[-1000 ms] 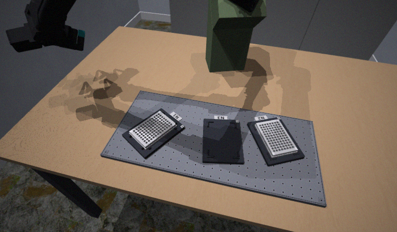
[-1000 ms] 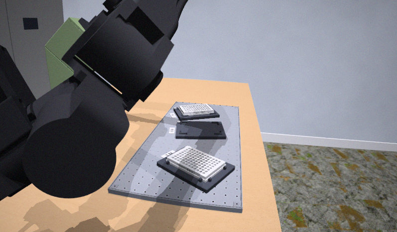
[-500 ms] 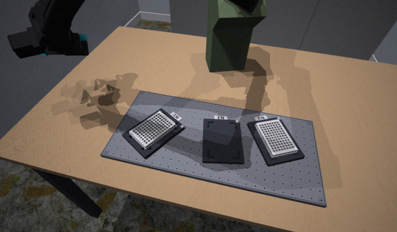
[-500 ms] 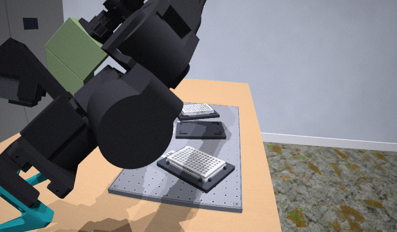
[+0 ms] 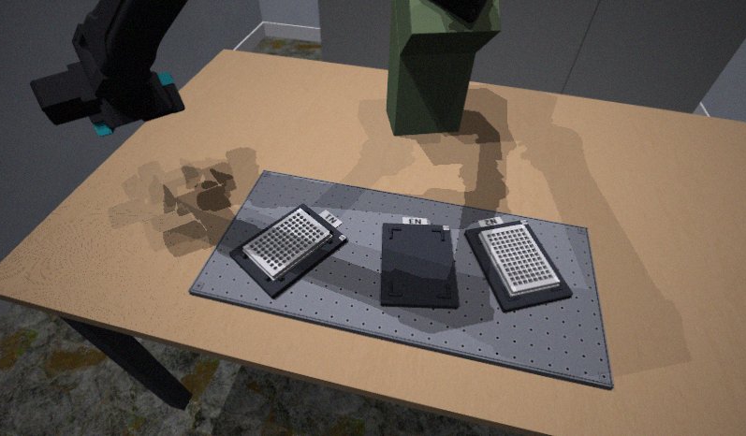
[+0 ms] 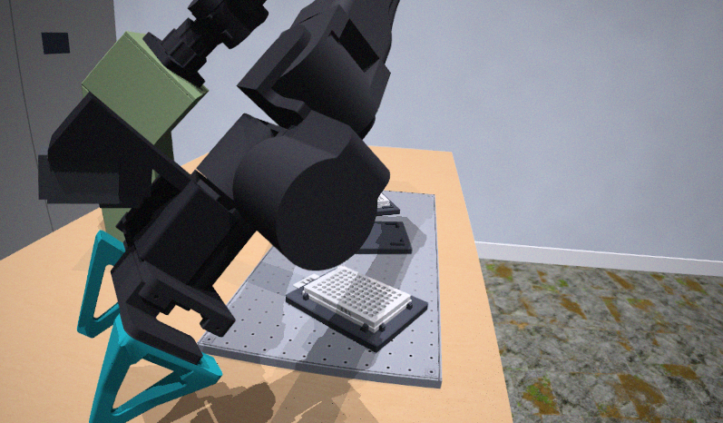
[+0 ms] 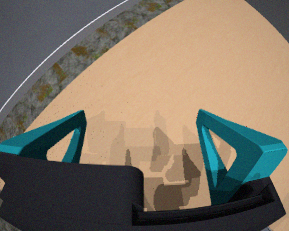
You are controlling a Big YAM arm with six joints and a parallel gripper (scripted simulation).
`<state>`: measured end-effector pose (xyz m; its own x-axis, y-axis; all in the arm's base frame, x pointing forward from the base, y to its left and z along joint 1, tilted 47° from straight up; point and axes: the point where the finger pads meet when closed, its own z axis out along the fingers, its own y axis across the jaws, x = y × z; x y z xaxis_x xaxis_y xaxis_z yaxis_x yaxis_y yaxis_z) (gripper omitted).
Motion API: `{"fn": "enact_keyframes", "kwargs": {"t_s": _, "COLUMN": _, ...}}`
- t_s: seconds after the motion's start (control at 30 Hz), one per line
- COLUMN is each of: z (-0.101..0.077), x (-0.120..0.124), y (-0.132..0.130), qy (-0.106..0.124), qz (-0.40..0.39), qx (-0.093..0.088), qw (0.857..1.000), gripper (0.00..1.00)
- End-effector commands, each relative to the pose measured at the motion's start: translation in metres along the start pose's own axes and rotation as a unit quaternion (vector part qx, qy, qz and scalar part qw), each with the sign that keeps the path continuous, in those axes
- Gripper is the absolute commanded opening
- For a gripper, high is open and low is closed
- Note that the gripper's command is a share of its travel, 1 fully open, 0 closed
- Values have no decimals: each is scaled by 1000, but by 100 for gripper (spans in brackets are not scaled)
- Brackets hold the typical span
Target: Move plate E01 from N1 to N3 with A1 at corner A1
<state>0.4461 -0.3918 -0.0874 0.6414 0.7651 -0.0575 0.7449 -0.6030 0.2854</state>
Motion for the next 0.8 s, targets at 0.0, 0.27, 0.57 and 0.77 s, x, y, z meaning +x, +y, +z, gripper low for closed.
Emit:
{"fn": "enact_keyframes", "kwargs": {"t_s": 0.0, "z": -24, "x": 16, "y": 17, "qy": 11, "qz": -59, "qx": -32, "qw": 998, "gripper": 100}}
{"fn": "enact_keyframes", "kwargs": {"t_s": 0.27, "z": -39, "x": 42, "y": 12, "qy": 48, "qz": -147, "qx": -51, "qw": 987, "gripper": 100}}
{"fn": "enact_keyframes", "kwargs": {"t_s": 0.57, "z": -62, "x": 79, "y": 2, "qy": 86, "qz": -241, "qx": -77, "qw": 963, "gripper": 100}}
{"fn": "enact_keyframes", "kwargs": {"t_s": 0.77, "z": -71, "x": 76, "y": -2, "qy": 99, "qz": -276, "qx": -92, "qw": 951, "gripper": 100}}
